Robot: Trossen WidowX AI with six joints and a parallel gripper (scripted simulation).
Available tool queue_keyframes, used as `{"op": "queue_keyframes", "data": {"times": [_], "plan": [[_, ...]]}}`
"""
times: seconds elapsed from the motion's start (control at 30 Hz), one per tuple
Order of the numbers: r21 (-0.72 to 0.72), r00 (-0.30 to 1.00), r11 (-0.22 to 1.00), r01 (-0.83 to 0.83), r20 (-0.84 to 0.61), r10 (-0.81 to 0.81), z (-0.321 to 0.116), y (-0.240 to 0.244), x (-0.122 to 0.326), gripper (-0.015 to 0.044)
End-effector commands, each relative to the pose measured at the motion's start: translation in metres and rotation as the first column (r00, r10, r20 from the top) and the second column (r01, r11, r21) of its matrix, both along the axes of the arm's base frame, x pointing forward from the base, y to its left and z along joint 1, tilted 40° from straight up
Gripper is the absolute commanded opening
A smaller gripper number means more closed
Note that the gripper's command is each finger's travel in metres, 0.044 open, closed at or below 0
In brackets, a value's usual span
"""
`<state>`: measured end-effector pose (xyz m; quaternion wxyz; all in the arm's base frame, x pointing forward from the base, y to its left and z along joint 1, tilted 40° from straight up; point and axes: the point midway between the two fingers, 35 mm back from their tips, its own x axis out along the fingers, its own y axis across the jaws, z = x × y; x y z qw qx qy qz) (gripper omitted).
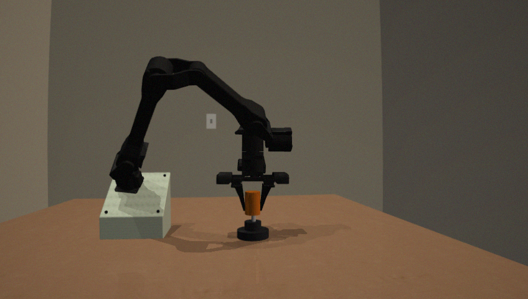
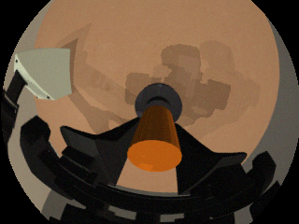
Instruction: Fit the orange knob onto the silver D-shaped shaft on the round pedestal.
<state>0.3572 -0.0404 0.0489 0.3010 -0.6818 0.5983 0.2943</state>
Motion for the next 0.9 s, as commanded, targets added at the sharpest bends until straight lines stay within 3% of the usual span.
{"op": "queue_keyframes", "data": {"times": [0.0,0.87], "plan": [[0.139,0.843,0.907,0.396,0.336,-0.42,0.0017,-0.0002,0.0014,0.0],[0.147,0.832,0.901,0.409,0.346,-0.434,-0.0008,0.0009,0.0,0.0]]}}
